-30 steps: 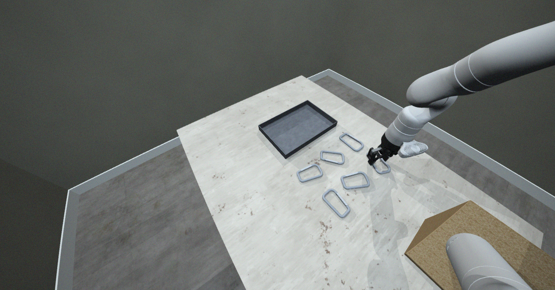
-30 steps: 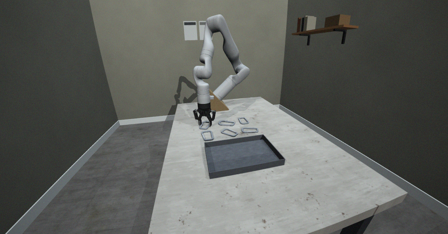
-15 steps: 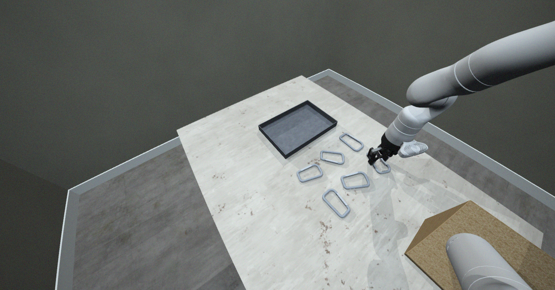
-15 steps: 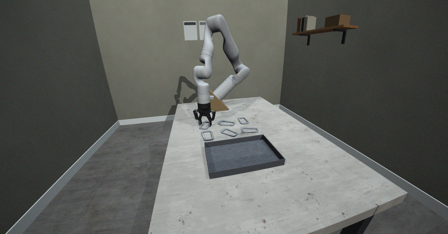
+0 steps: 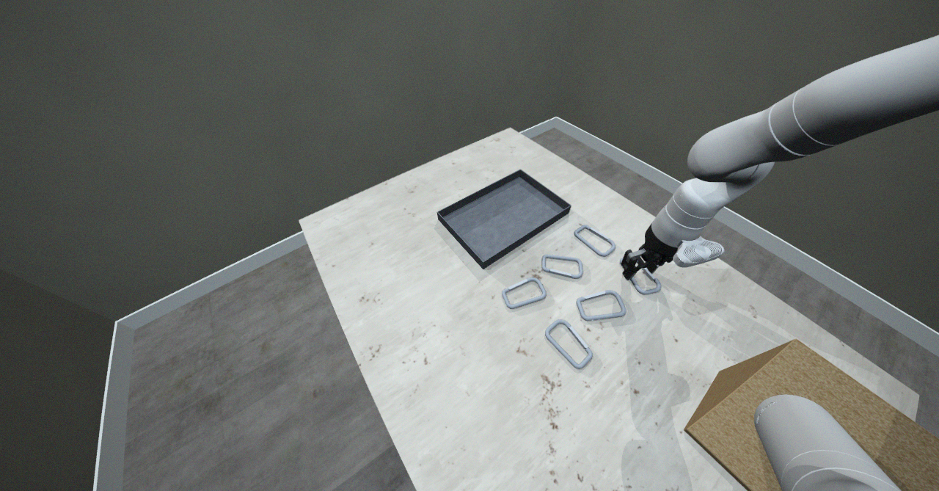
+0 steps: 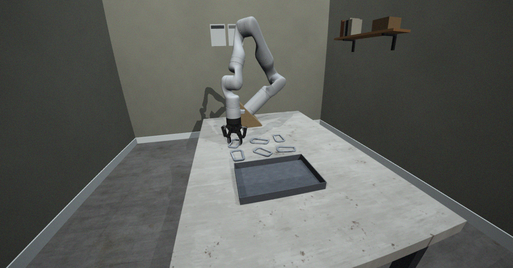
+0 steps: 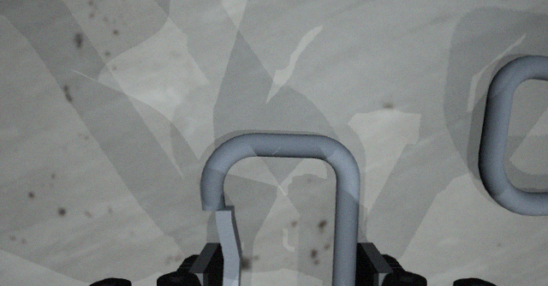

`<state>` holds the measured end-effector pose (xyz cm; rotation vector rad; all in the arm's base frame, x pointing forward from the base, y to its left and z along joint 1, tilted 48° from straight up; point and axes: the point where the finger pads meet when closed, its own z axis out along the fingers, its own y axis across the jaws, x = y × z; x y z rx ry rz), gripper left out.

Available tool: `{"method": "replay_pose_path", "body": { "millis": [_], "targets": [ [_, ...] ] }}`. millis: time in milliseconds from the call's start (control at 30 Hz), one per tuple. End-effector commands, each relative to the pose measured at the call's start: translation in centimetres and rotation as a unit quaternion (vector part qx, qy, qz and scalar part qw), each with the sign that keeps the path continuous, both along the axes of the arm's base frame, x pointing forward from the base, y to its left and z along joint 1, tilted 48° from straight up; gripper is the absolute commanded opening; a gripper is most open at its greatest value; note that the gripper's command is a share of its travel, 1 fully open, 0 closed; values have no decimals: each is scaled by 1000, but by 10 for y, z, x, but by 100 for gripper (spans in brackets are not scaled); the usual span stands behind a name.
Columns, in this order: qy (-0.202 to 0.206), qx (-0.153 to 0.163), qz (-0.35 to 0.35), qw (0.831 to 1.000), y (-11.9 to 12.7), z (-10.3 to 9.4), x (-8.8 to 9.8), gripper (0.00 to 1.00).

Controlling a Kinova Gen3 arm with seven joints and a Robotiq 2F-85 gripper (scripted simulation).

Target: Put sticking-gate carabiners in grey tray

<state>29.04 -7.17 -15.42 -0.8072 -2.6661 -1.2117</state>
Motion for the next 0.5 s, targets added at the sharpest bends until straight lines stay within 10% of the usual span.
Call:
{"method": "replay_pose_path", "body": {
  "millis": [0, 467],
  "targets": [
    [0, -1, 0, 1000, -1, 0, 0, 61],
    [0, -1, 0, 1000, -1, 0, 0, 59]
  ]
}}
